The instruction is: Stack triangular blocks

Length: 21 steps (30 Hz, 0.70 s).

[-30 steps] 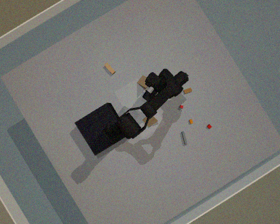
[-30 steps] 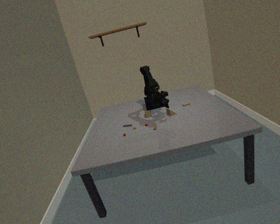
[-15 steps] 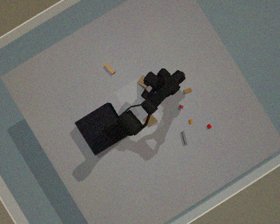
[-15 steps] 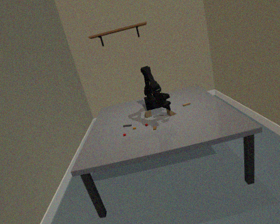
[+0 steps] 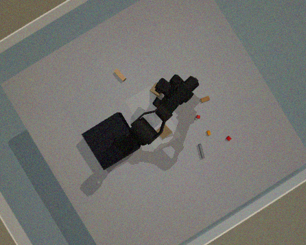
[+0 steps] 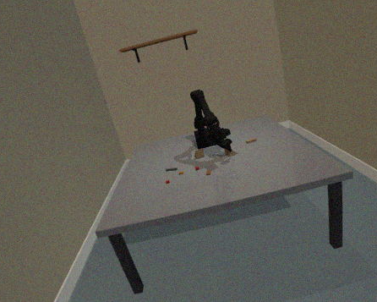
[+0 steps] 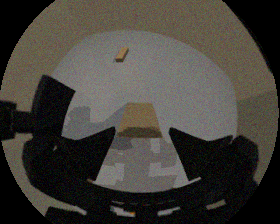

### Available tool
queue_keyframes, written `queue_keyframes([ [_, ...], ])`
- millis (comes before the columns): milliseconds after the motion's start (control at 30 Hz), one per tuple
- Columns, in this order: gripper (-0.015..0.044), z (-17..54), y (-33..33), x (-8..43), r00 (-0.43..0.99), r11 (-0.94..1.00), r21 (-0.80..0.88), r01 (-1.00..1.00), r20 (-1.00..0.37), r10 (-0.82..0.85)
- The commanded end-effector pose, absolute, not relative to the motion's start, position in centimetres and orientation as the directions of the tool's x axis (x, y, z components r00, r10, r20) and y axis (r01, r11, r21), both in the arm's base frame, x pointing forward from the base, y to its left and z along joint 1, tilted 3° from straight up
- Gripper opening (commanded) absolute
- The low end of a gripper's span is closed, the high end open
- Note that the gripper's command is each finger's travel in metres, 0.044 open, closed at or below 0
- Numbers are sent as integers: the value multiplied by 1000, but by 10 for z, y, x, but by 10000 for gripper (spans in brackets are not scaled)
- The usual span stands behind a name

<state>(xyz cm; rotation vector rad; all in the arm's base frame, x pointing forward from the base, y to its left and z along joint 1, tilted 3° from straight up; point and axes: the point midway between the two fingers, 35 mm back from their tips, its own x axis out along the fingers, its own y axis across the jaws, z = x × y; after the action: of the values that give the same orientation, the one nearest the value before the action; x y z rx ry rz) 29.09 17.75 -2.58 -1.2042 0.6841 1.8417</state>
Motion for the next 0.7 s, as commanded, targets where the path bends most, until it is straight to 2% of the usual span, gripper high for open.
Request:
queue_keyframes([
  [0,440,-32,180,288,-219,-519,14,-855,-916,337],
  [667,440,-61,189,277,-220,-519,14,-854,-915,338],
])
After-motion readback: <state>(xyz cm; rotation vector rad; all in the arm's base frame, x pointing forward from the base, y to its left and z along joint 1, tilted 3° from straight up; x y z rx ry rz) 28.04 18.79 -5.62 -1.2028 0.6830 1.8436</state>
